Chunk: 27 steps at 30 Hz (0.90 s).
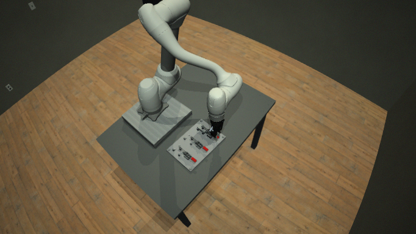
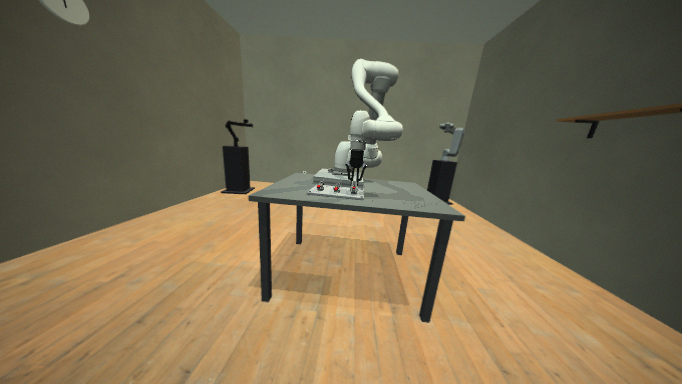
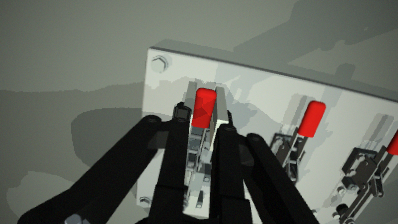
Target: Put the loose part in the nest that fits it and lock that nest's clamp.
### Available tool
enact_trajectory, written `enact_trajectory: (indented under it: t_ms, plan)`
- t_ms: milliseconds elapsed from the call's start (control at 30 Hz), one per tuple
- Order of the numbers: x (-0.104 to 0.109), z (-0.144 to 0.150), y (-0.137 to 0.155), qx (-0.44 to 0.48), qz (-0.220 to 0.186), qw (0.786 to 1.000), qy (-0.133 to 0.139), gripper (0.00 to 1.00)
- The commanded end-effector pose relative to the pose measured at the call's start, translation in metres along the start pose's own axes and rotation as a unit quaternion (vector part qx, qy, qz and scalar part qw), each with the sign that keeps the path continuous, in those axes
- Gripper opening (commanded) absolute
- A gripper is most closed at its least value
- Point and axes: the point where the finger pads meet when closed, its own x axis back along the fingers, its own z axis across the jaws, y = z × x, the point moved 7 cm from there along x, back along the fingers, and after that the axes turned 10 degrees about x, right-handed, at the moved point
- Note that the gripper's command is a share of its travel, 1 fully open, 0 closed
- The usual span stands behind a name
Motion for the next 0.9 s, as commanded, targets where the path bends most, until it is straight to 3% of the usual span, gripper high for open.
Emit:
enact_trajectory:
  t_ms: [0, 867]
  plan:
    - [-0.0004, -0.0001, 0.0005, 0.0, -0.001, 1.0, 0.0, 0.1]
    - [-0.0057, 0.0003, -0.0016, 0.0, -0.001, 1.0, 0.0, 0.1]
